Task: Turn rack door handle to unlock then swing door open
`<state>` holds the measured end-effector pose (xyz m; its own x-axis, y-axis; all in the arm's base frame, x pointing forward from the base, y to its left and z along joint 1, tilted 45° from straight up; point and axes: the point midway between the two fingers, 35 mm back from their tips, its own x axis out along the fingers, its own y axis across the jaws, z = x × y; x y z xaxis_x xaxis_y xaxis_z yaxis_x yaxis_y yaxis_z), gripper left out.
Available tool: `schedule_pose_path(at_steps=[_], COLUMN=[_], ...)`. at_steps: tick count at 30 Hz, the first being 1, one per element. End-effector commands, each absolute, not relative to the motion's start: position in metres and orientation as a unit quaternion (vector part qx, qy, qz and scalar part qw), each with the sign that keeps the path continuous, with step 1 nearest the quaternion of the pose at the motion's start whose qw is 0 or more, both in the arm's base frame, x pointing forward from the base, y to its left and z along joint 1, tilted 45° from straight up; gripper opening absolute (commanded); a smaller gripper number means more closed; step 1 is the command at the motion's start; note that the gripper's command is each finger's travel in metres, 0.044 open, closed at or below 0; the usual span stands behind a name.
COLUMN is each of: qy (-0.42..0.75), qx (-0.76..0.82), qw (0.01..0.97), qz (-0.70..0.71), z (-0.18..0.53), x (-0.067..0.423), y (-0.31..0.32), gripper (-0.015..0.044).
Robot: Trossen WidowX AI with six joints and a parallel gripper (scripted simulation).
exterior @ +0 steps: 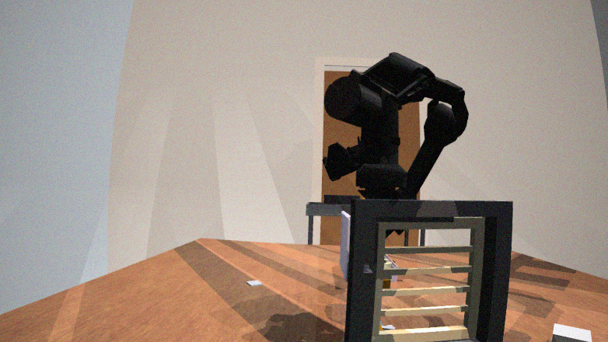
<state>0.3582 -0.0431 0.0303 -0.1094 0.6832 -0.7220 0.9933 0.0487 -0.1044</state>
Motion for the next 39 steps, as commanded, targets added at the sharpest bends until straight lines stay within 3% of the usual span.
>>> schedule_pose_path(at_steps=[1, 11, 22, 39], qy=[0.659, 0.659, 0.659, 0.741], qx=[0.634, 0.634, 0.634, 0.509], qw=[0.209, 0.209, 0.209, 0.431], qz=[-0.347, -0.347, -0.347, -0.075], z=[0.0303, 0.0303, 0.0303, 0.0304], x=[0.3581, 0.3581, 0.3581, 0.3582], y=[-0.0411, -0.0411, -0.0411, -0.0411], gripper=[0.0026, 0.0026, 0.0298, 0.0298])
